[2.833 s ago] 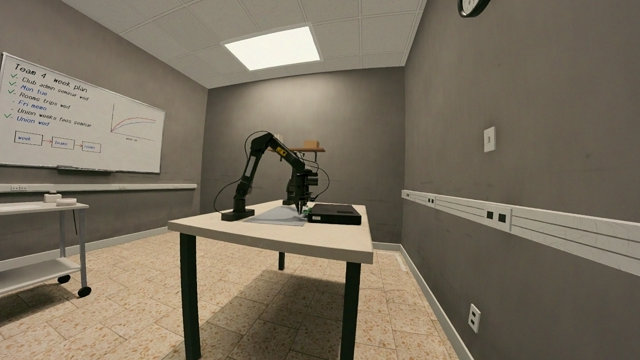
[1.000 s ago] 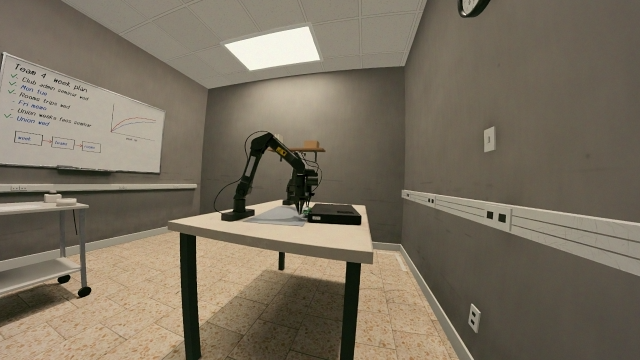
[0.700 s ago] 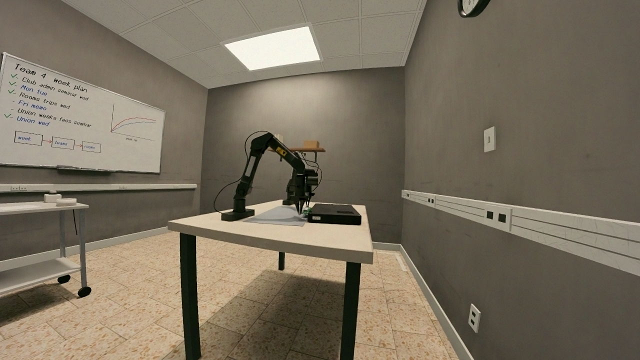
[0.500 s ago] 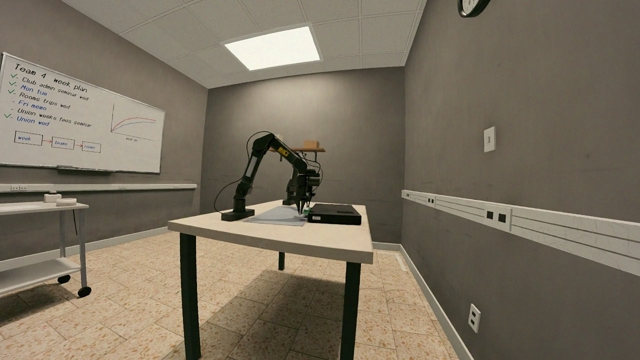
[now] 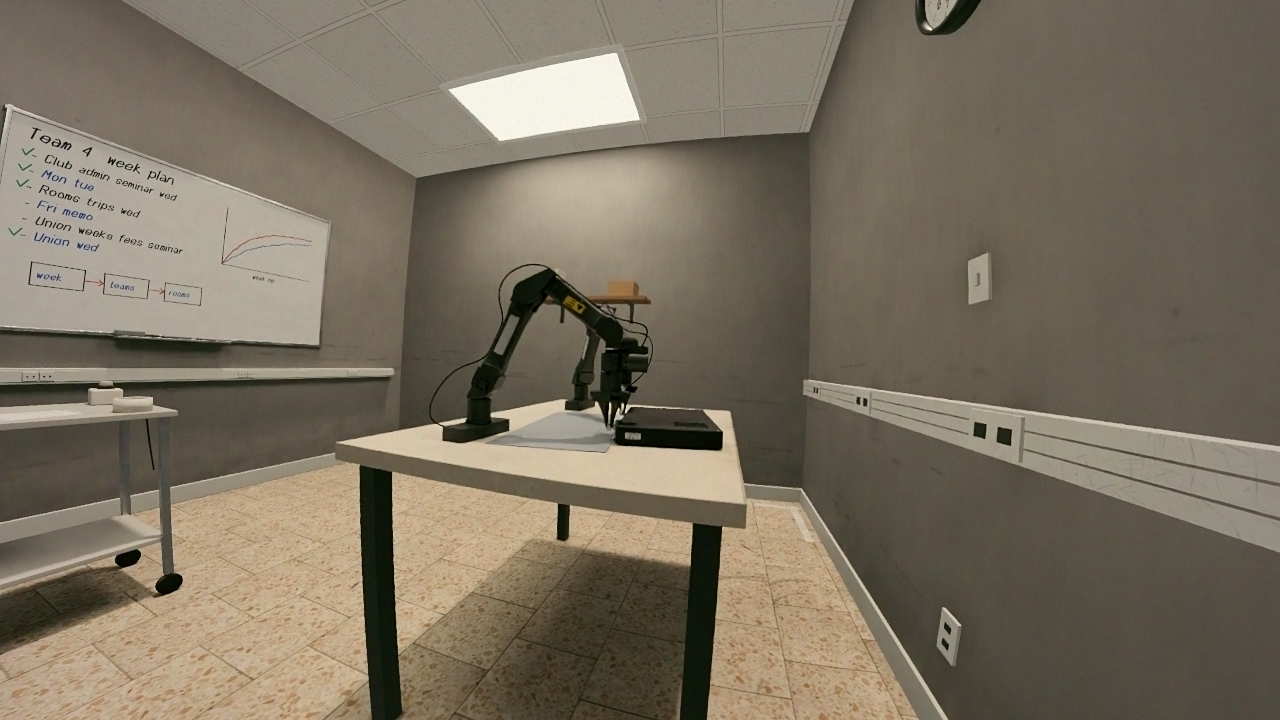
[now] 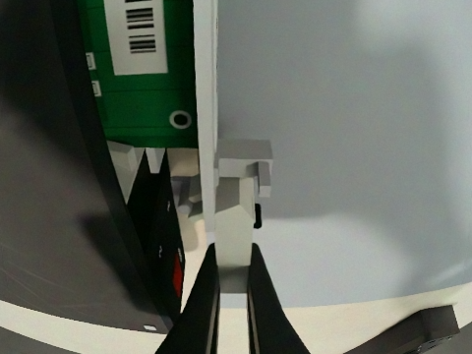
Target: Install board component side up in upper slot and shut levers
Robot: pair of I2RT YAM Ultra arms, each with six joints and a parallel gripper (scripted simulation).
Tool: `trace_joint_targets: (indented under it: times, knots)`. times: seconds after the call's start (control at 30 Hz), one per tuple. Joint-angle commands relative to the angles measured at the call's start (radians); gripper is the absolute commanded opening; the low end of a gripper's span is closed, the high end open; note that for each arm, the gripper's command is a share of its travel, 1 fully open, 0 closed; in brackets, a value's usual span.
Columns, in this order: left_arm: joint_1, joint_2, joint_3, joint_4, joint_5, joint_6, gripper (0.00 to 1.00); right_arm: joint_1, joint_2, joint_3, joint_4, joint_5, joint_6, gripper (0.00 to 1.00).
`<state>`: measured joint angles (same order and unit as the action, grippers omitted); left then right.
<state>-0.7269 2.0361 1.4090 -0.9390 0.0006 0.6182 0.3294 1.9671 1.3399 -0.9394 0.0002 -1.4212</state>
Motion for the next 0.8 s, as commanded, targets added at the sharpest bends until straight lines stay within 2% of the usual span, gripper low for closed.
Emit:
trace_joint_targets:
  times: [0.0, 0.77]
  knots:
    - [0.013, 0.018, 0.041, -0.023, 0.008, -0.01, 0.03, -0.011, 0.02, 0.04, -0.029, -0.004, 0.018, 0.03]
    - [0.005, 0.019, 0.045, -0.028, 0.005, -0.07, 0.03, -0.011, 0.009, 0.029, -0.032, -0.003, 0.076, 0.03]
